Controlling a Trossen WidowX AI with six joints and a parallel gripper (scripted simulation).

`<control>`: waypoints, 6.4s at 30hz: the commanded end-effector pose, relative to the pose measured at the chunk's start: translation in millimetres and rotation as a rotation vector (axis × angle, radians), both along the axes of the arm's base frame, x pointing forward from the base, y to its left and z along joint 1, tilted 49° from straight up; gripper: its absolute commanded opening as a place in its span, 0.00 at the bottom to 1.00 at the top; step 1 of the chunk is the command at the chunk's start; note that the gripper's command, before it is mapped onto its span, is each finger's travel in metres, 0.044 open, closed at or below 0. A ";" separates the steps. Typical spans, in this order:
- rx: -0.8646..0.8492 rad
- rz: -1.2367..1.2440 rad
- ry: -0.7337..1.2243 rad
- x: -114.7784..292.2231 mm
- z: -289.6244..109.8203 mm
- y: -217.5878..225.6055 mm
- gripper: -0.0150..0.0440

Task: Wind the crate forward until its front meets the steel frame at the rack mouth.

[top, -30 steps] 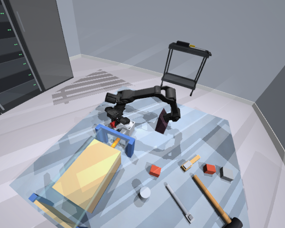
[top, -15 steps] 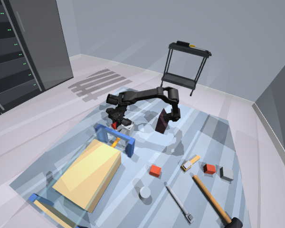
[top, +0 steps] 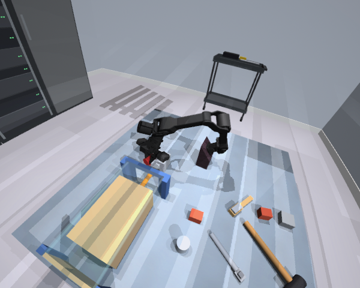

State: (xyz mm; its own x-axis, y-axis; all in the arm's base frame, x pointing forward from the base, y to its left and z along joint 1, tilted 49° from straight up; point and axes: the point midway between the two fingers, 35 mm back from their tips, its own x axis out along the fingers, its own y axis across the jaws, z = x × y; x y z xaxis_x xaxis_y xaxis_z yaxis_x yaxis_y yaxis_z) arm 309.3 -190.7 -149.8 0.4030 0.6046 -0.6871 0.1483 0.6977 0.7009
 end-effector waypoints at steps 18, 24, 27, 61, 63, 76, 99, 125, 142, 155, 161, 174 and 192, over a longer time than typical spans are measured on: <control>0.035 0.001 0.007 -4.3 22.3 25.9 0.25; 0.036 0.001 0.007 -6.5 27.1 30.4 0.25; 0.036 0.001 0.008 -7.9 29.6 32.8 0.25; 0.038 0.001 0.010 -30.0 53.2 54.6 0.25; 0.038 0.001 0.010 -31.7 54.4 55.7 0.25; 0.038 0.001 0.011 -43.2 61.3 61.9 0.25; 0.039 0.001 0.013 -67.3 70.4 69.7 0.25; 0.039 0.001 0.015 -97.2 74.9 72.9 0.25; 0.038 0.001 0.016 -116.9 74.3 71.6 0.25; 0.037 0.001 0.017 -132.1 72.0 68.8 0.25; 0.037 0.001 0.018 -138.8 70.3 67.0 0.25; 0.036 0.001 0.019 -152.5 65.8 62.3 0.25; 0.035 0.001 0.021 -169.9 57.2 53.5 0.25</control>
State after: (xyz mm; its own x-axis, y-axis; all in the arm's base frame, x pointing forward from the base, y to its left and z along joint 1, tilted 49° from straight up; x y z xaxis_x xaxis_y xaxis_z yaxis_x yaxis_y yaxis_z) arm 148.8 -133.9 -85.8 0.4127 0.6310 -0.6569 0.1495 0.6644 0.7322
